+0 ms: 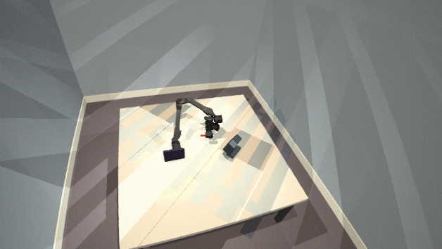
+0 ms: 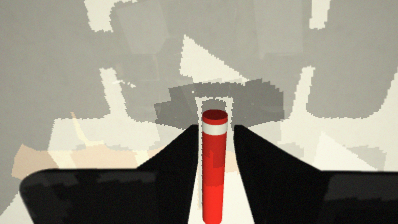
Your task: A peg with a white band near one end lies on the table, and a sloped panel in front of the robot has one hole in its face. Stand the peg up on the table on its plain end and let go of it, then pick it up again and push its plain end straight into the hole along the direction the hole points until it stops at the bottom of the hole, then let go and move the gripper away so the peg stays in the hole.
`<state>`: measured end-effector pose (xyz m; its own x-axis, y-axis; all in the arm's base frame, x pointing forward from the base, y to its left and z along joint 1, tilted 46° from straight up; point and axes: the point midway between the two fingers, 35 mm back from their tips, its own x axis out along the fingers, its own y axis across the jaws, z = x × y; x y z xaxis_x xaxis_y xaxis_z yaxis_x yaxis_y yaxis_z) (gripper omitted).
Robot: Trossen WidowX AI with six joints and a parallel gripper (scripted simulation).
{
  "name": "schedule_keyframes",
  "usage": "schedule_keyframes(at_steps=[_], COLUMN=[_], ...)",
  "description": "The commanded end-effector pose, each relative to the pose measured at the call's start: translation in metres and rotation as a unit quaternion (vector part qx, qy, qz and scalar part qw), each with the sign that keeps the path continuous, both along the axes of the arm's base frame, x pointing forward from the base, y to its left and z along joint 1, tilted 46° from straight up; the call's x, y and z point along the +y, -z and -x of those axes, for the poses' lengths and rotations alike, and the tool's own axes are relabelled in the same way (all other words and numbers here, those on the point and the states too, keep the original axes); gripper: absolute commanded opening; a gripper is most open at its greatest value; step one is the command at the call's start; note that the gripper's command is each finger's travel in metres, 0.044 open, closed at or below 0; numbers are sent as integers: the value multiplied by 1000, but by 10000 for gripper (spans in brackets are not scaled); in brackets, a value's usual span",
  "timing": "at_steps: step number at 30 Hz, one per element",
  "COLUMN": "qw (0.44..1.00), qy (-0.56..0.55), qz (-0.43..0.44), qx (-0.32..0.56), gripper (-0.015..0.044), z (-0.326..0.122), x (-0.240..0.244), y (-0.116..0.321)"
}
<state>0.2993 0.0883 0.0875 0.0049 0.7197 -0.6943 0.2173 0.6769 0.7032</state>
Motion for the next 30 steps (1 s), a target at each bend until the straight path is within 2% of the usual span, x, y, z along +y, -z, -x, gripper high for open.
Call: schedule_keyframes(at_steps=[1, 5, 30], qw=[1000, 1000, 997], qy=[2, 2, 58], qz=[-2, -2, 18], qx=[-1, -1, -54], gripper=[77, 50, 50], z=[0, 0, 6], x=[0, 0, -7], y=[-1, -1, -8])
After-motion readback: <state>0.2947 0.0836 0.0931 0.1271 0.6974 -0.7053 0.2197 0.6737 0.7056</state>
